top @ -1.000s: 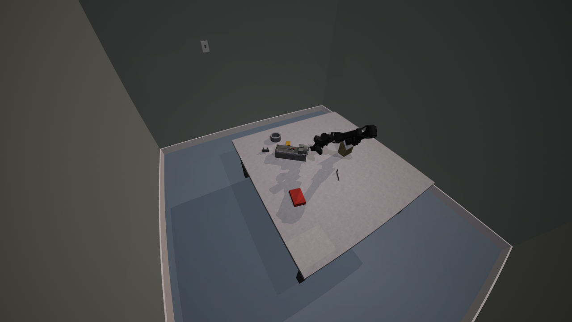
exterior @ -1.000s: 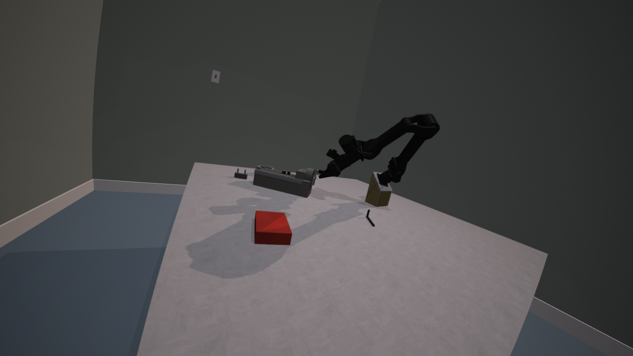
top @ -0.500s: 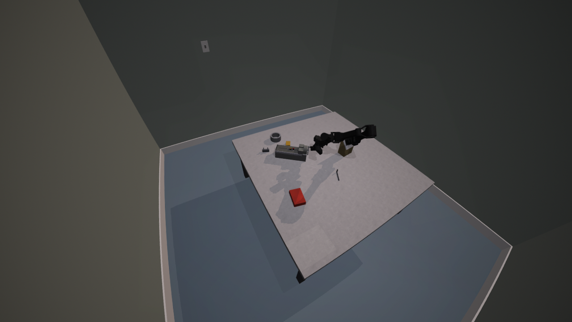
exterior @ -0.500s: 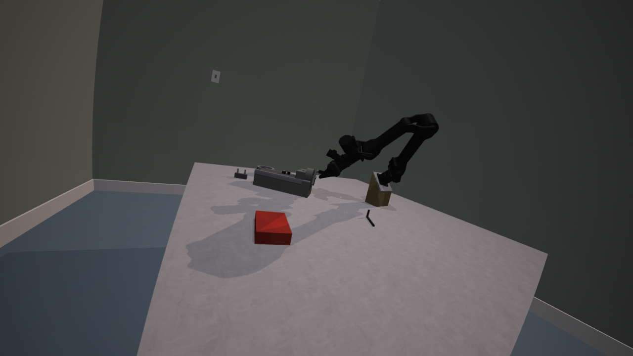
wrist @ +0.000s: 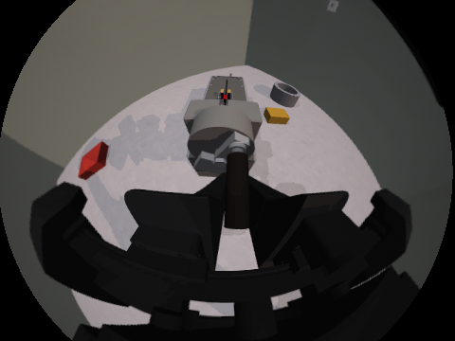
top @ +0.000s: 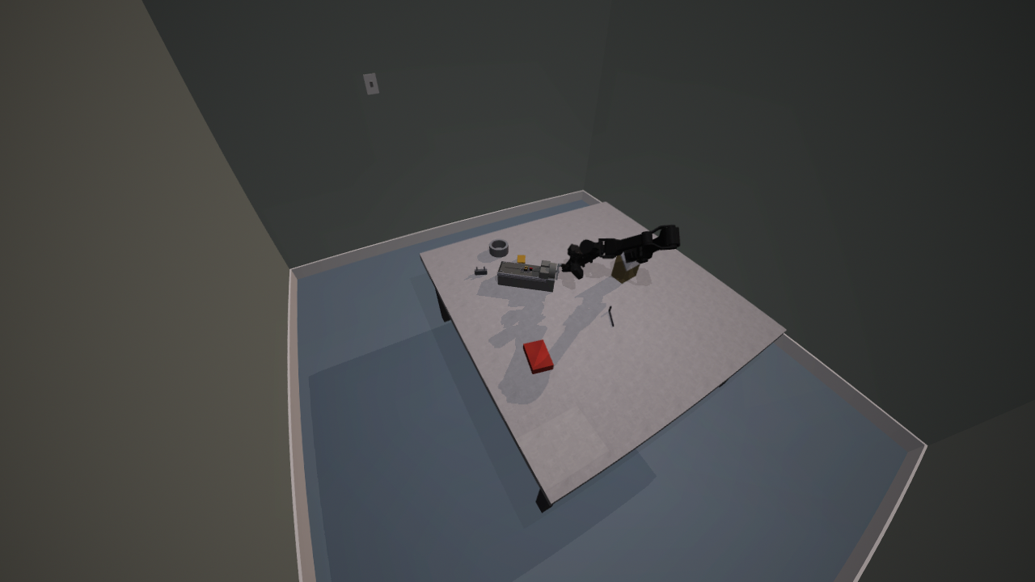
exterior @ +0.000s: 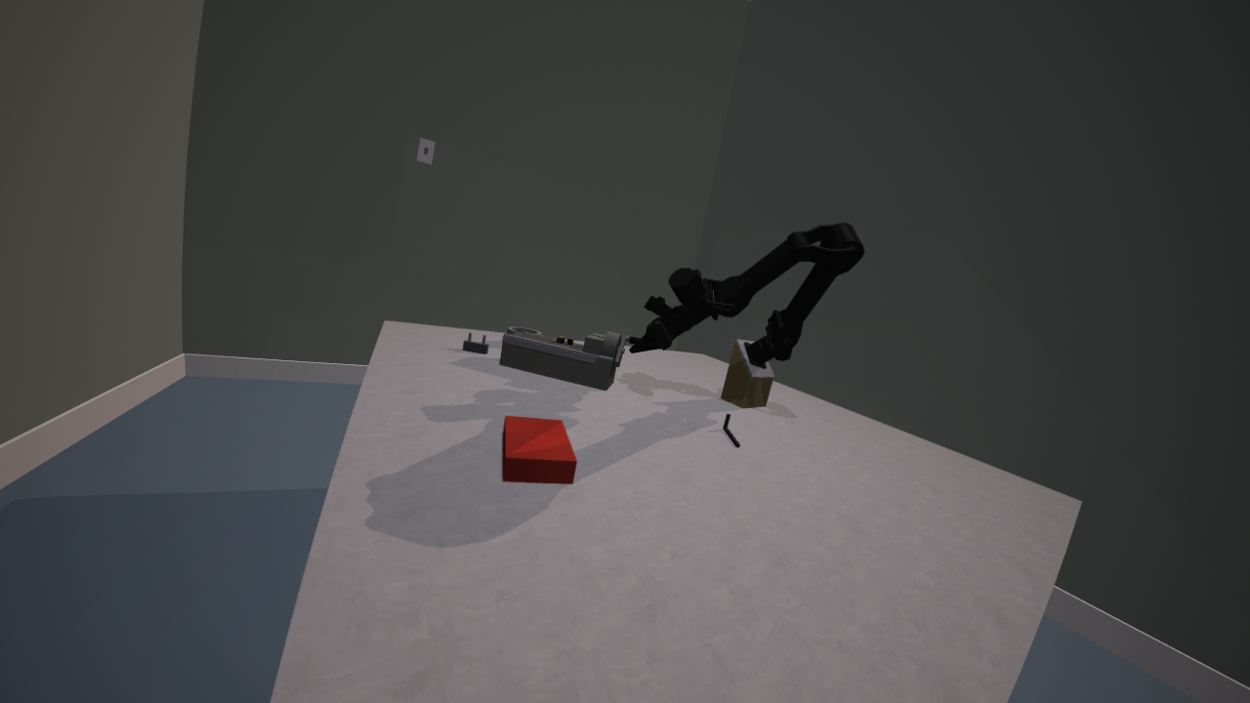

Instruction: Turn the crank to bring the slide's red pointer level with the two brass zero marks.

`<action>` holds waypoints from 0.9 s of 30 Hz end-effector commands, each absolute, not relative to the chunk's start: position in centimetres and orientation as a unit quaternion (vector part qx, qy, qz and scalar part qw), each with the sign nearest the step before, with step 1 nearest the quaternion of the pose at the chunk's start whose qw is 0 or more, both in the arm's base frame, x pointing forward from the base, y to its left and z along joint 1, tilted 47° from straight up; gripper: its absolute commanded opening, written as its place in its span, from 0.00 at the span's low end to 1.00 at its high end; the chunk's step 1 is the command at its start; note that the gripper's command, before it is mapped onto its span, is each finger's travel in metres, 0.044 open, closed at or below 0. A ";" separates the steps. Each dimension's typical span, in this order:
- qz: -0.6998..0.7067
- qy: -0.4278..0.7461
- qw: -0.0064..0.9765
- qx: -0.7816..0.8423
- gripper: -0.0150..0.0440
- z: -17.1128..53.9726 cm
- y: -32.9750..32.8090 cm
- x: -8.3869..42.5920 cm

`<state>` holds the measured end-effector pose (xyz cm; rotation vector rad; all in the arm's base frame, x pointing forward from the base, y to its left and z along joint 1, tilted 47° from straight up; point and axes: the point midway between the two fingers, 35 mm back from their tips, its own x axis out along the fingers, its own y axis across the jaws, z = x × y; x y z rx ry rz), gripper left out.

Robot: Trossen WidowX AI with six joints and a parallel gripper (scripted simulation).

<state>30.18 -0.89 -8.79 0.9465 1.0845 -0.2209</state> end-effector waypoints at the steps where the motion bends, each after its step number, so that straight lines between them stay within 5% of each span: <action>1: -0.110 0.502 0.743 0.429 0.25 -9.5 -1.1 29.6; 27: -0.110 0.502 0.743 0.429 0.25 -11.6 0.2 28.9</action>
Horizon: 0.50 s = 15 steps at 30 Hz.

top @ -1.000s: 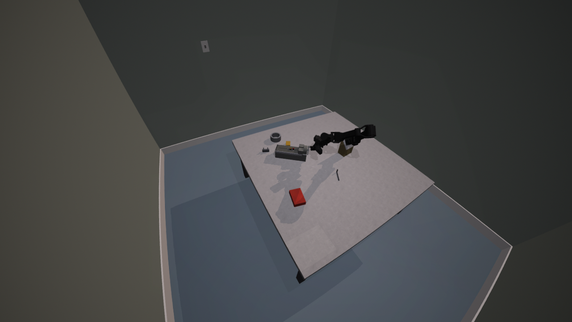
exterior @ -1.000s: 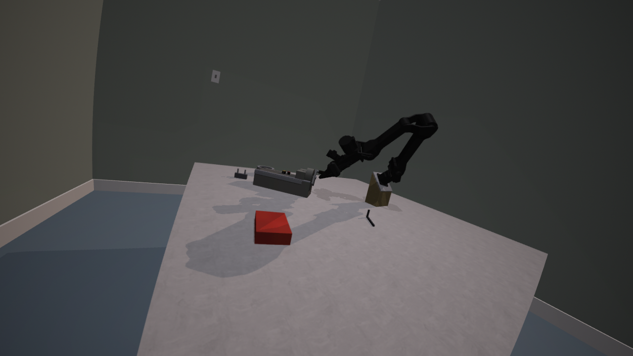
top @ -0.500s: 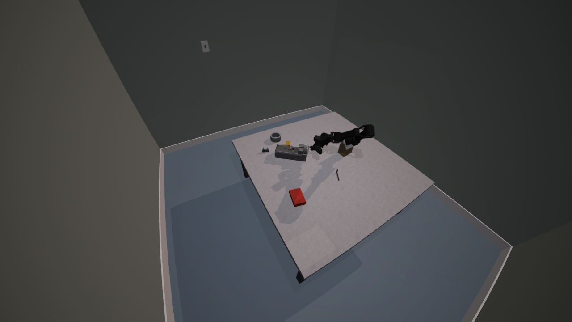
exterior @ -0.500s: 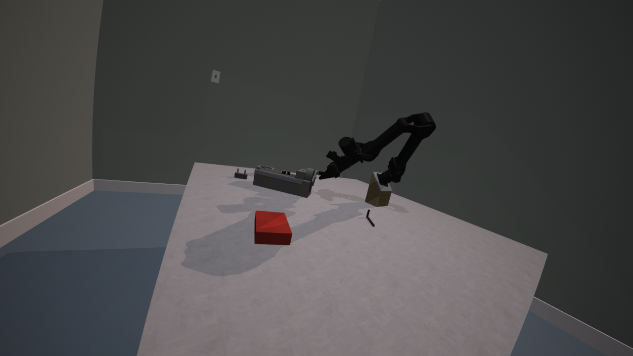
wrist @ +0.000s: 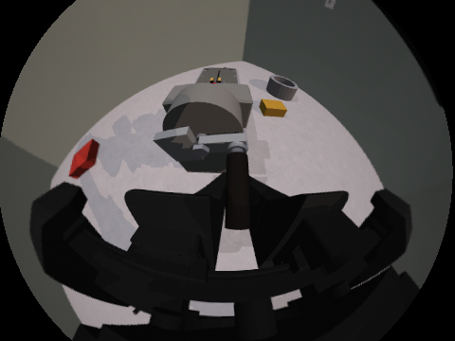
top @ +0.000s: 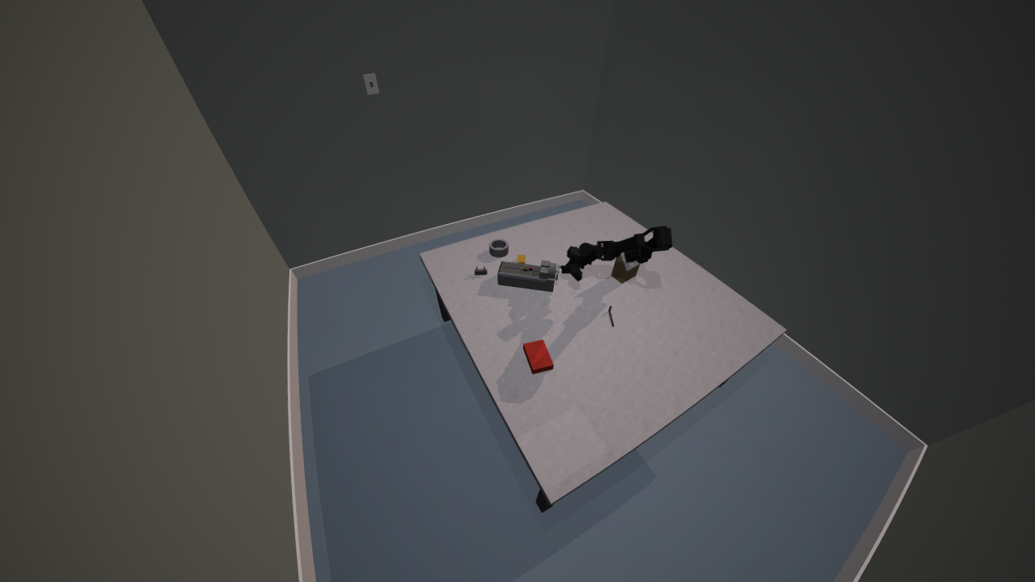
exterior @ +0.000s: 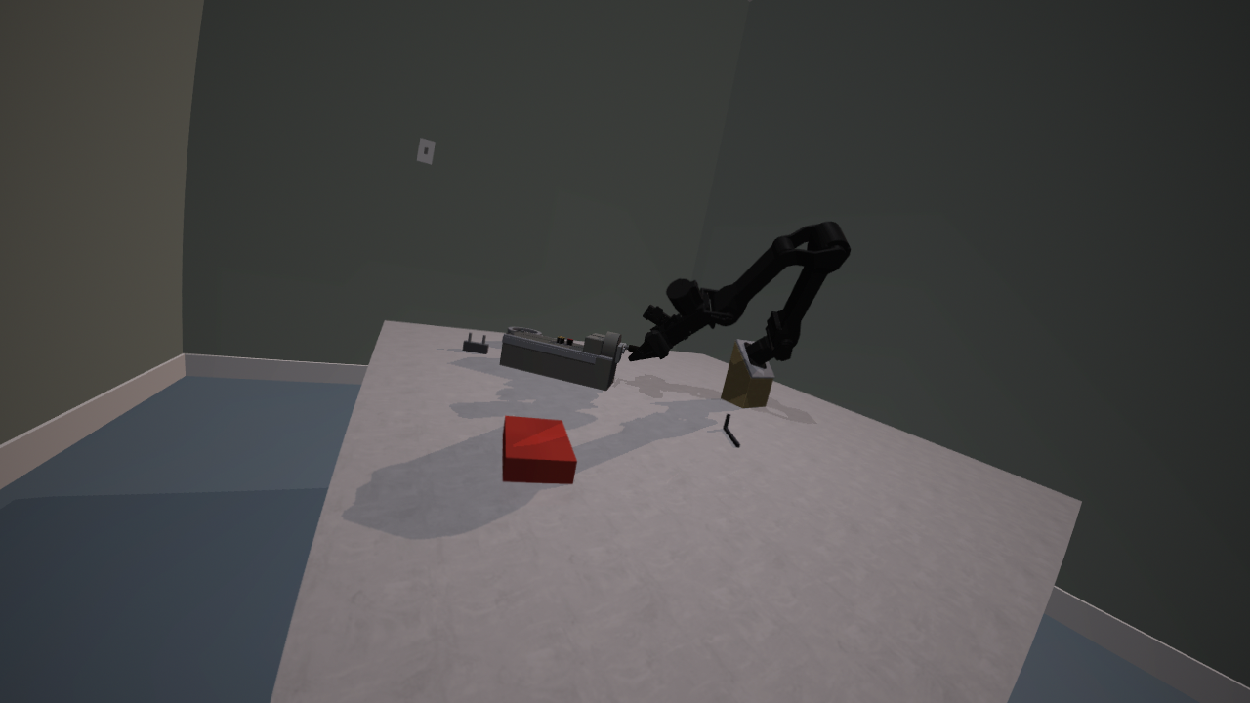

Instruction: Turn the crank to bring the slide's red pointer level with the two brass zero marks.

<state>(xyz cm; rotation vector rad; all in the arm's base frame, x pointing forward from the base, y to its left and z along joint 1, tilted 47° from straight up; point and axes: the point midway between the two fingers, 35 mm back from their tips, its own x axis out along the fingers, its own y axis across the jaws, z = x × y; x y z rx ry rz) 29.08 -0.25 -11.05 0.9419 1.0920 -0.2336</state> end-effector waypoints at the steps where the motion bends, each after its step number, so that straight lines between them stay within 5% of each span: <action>1: -0.110 0.502 0.743 0.429 0.25 -11.7 0.3 28.9; 15: -0.109 0.503 0.742 0.430 0.25 -12.6 2.7 29.3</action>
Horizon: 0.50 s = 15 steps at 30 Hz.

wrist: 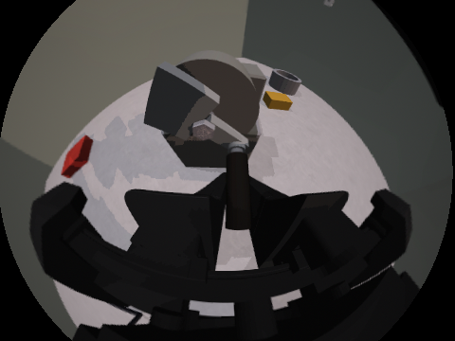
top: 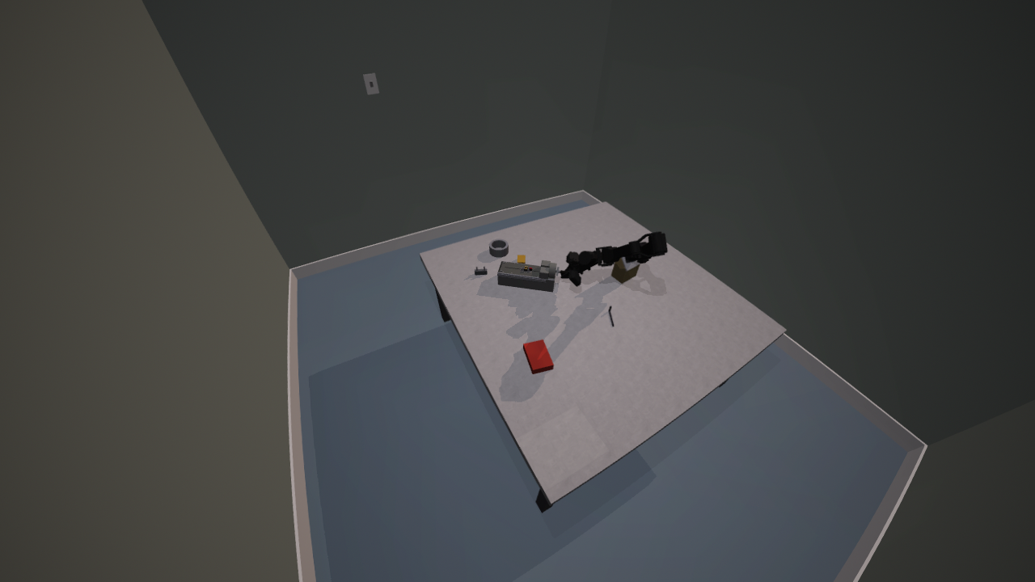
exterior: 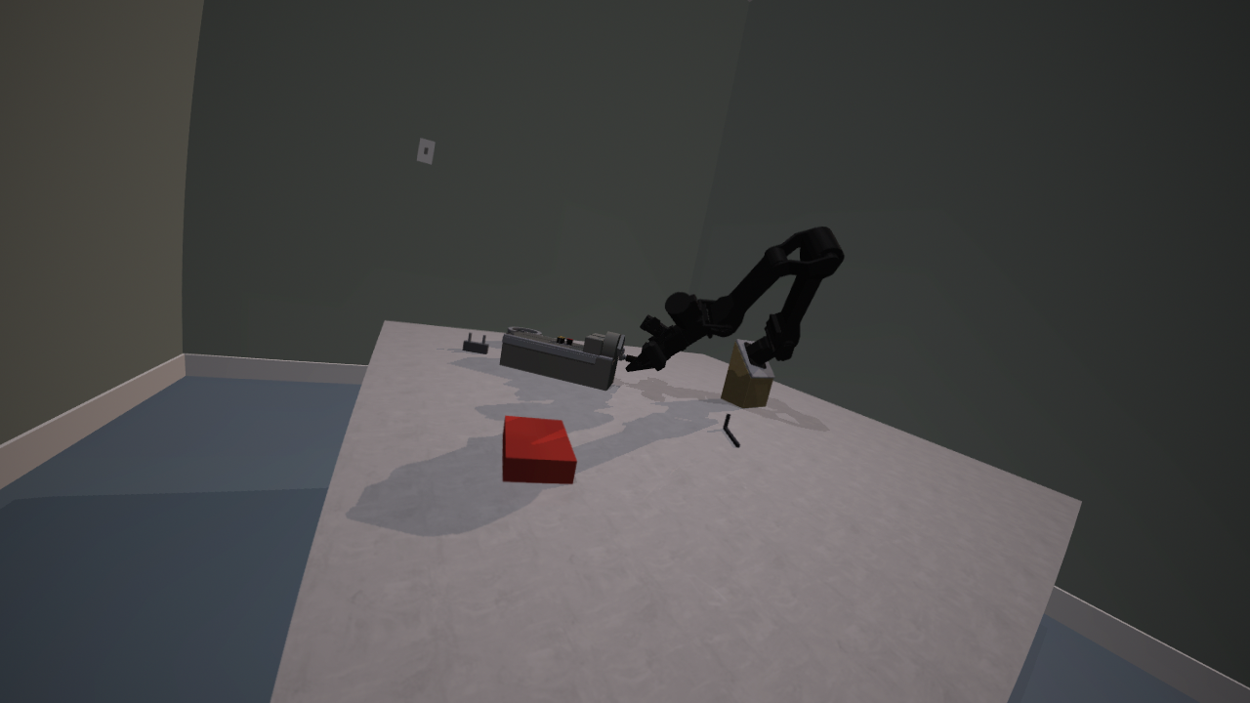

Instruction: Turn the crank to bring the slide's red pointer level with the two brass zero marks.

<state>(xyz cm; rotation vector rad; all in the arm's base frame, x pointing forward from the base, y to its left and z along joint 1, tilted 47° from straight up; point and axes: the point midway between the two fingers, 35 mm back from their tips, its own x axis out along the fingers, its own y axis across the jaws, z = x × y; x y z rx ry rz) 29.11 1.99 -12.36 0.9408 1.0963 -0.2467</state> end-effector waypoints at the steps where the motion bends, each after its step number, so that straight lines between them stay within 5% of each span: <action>1: -0.109 0.503 0.742 0.430 0.25 -12.6 2.9 29.4; 15: -0.109 0.503 0.742 0.430 0.25 -12.2 4.0 30.1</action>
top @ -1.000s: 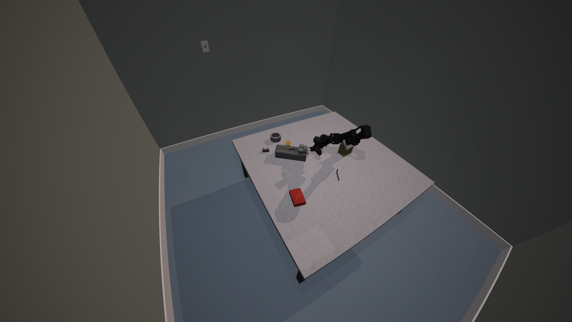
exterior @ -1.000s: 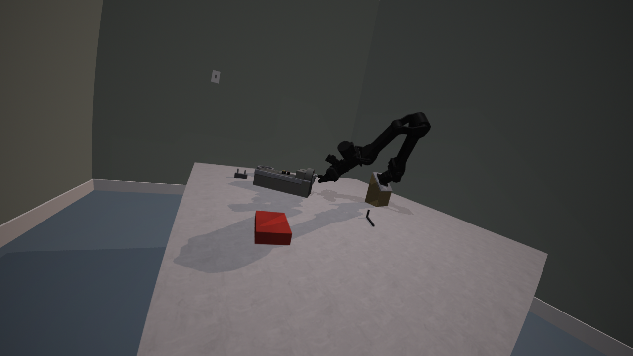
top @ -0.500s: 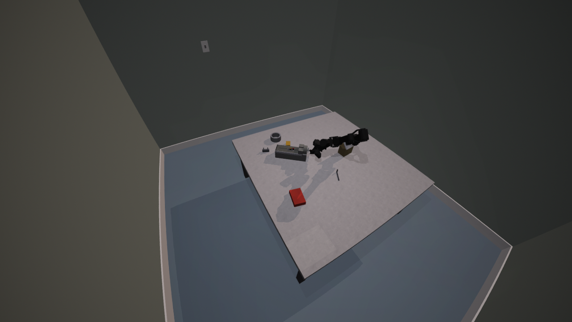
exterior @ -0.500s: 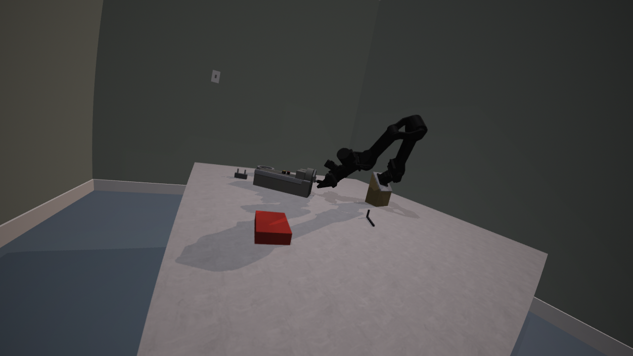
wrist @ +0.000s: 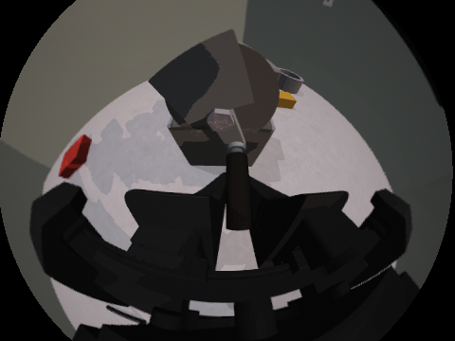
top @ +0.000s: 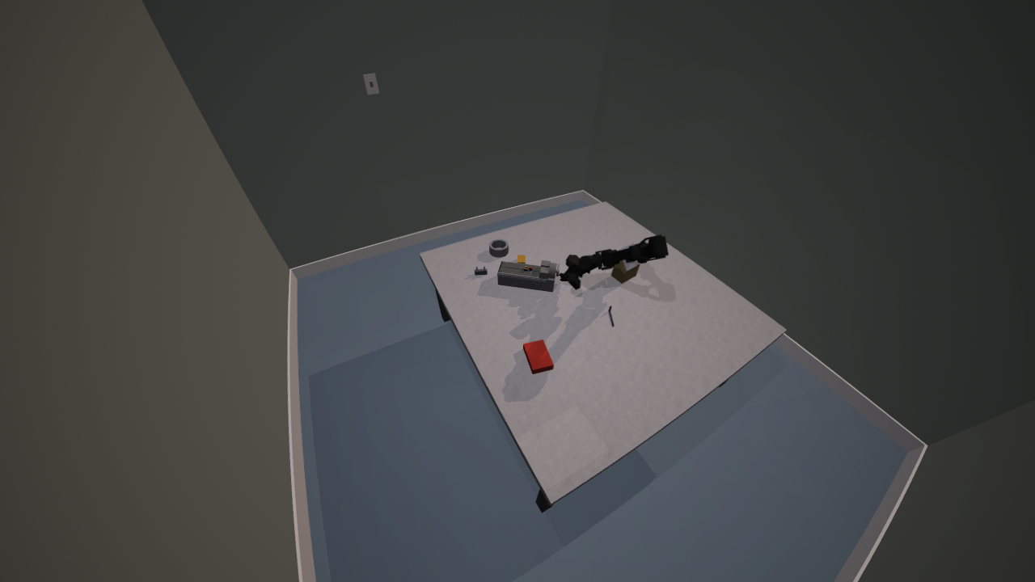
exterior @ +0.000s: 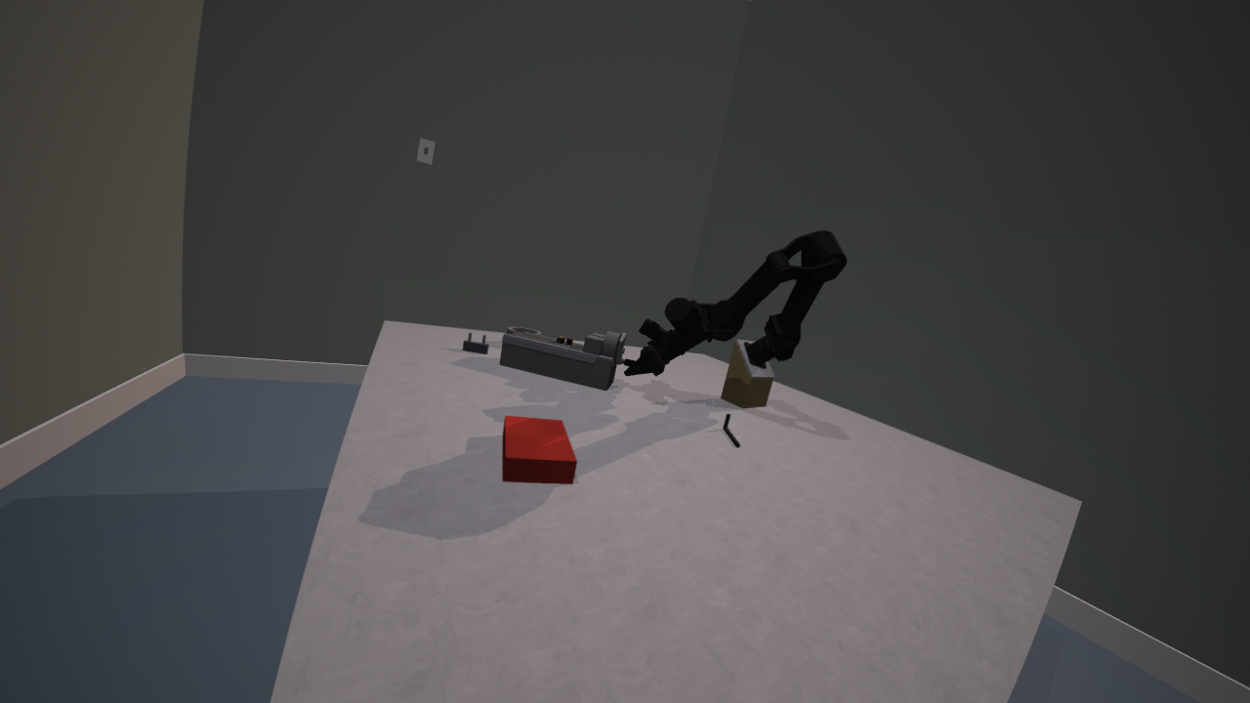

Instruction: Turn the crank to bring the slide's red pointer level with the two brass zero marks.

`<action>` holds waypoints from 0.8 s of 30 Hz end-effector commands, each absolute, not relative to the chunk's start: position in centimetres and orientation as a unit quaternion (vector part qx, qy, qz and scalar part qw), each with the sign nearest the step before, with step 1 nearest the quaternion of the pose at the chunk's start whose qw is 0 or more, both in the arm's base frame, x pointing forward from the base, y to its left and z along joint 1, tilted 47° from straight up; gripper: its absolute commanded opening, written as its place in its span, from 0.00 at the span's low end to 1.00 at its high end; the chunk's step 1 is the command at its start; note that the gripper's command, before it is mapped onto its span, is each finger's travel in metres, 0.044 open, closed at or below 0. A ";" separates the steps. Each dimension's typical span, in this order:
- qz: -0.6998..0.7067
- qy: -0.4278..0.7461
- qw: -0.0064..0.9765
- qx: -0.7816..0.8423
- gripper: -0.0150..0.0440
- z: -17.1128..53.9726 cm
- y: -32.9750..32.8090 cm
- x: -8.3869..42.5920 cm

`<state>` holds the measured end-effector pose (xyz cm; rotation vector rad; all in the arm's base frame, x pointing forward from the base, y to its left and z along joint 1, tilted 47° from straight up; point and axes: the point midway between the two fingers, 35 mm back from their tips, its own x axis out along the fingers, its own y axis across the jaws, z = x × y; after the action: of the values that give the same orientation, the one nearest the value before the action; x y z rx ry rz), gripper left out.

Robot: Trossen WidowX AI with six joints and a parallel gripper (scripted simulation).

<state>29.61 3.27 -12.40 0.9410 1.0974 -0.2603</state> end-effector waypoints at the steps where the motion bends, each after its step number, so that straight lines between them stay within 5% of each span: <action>1: -0.109 0.503 0.742 0.430 0.25 -12.2 4.1 30.1; 24: -0.109 0.503 0.742 0.430 0.25 -11.8 4.5 30.6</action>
<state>30.05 3.80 -12.11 0.9386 1.1045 -0.2678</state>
